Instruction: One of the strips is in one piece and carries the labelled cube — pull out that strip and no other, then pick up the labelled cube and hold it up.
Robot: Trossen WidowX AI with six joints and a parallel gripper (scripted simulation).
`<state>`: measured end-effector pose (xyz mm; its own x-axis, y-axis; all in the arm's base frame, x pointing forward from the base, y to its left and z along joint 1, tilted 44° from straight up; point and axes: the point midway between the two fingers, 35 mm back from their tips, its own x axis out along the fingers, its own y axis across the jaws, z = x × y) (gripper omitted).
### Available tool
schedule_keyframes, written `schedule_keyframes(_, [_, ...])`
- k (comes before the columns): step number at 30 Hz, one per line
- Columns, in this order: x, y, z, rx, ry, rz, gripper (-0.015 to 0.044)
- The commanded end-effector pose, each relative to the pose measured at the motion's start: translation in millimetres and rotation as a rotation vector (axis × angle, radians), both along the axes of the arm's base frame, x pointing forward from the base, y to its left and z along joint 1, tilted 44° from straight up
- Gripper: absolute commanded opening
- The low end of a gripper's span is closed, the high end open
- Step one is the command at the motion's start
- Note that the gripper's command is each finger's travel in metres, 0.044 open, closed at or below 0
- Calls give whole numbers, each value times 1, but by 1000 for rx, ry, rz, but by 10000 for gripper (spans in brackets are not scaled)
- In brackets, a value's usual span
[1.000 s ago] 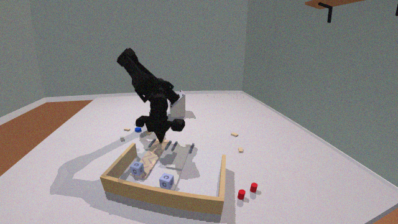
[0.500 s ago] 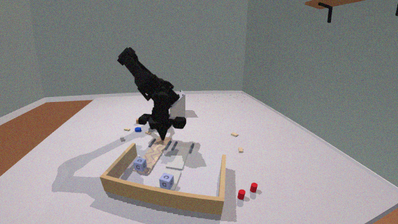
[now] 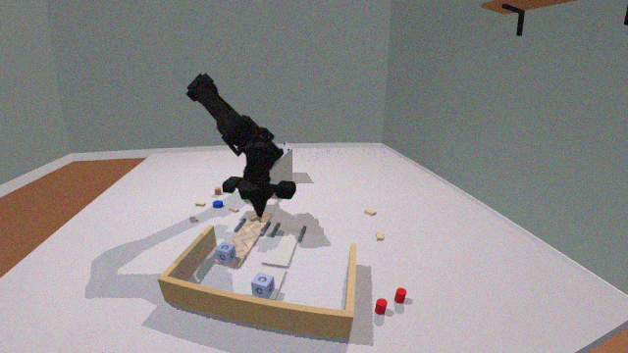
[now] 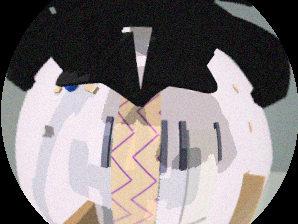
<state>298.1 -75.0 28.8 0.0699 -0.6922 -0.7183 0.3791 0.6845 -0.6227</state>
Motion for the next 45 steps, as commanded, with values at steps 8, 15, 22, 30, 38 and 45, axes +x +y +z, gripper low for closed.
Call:
schedule_keyframes(8, [-21, 0, -9, -2, 19, -12, 0])
schedule_keyframes(15, [-30, 3, -12, -2, 20, -12, 0])
schedule_keyframes(22, [-40, 5, -15, -2, 20, -12, 0])
schedule_keyframes(30, [-51, 8, -19, -1, 21, -12, 0])
schedule_keyframes(38, [-63, 11, -23, -1, 21, -12, 0])
schedule_keyframes(45, [-73, 13, -26, -1, 22, -12, 0])
